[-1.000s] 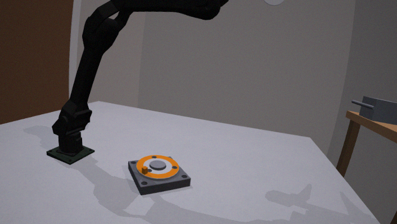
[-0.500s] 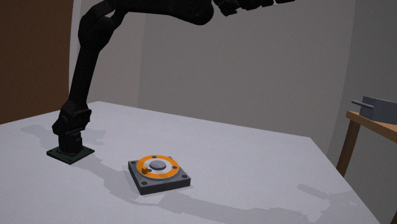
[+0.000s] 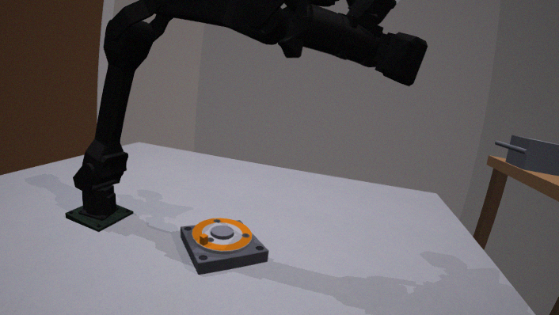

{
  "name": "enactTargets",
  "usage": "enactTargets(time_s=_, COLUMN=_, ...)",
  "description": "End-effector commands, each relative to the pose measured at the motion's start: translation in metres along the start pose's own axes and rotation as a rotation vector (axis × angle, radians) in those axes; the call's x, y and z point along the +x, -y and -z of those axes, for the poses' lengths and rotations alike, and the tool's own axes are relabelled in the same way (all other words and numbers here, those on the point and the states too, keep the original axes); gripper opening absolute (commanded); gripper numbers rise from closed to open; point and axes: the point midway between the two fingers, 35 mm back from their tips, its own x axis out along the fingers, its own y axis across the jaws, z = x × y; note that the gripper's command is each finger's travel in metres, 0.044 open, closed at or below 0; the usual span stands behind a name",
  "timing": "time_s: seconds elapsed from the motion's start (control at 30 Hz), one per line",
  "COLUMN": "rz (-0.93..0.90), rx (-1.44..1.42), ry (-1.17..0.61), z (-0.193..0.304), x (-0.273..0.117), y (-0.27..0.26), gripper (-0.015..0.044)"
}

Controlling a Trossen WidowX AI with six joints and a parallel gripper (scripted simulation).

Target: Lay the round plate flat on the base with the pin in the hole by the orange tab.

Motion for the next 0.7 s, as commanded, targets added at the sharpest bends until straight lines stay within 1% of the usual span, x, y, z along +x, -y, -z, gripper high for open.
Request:
enactTargets(time_s=0.0, rz=0.221, rx=0.126, ry=-0.243, z=0.071, x=-0.020, y=0.033, gripper=0.0000)
enactTargets(time_s=0.03, rz=0.231, rx=0.132, ry=-0.256, z=0.075, x=-0.022, y=0.035, gripper=0.0000)
enactTargets(time_s=0.27, rz=0.405, rx=0.216, ry=-0.517, z=0.141, x=-0.059, y=0.049, gripper=0.0000)
enactTargets(time_s=0.3, rz=0.413, rx=0.220, ry=-0.532, z=0.144, x=-0.062, y=0.049, gripper=0.0000)
enactTargets(time_s=0.53, rz=0.556, rx=0.277, ry=-0.841, z=0.205, x=-0.119, y=0.046, gripper=0.0000)
enactTargets(time_s=0.57, rz=0.562, rx=0.280, ry=-0.857, z=0.208, x=-0.122, y=0.046, gripper=0.0000)
enactTargets(time_s=0.67, rz=0.614, rx=0.297, ry=-1.019, z=0.232, x=-0.155, y=0.038, gripper=0.0000)
